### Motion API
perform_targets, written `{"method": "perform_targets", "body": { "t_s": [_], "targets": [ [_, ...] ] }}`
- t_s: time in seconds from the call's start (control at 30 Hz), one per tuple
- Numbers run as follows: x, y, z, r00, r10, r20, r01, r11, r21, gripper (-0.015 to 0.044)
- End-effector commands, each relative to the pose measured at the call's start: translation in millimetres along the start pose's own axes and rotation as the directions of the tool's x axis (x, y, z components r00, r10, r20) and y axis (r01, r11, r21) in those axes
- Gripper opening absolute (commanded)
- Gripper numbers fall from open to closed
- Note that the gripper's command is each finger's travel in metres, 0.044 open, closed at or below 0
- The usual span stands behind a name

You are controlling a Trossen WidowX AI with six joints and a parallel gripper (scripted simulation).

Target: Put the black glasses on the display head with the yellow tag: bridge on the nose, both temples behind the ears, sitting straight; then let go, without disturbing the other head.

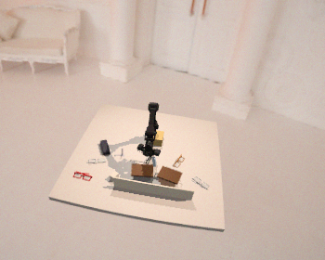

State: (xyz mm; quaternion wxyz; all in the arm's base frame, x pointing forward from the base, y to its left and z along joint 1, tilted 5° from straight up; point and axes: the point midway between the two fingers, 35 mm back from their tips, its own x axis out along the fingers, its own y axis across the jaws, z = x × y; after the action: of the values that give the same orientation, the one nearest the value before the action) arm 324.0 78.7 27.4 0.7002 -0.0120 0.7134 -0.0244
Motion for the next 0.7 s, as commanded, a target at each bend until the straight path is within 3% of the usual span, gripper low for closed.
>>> {"method": "perform_targets", "body": {
  "t_s": [0.0,0.1,0.67],
  "targets": [
    [-1.8,-4.7,0.6,1.000,-0.004,-0.013,0.004,1.000,0.001,0.0200],
    [-1.8,-4.7,0.6,1.000,-0.004,-0.013,0.004,1.000,0.001,0.0140],
    [12.1,-4.5,1.4,1.000,-0.004,-0.013,0.004,1.000,0.001,0.0140]
  ]
}}
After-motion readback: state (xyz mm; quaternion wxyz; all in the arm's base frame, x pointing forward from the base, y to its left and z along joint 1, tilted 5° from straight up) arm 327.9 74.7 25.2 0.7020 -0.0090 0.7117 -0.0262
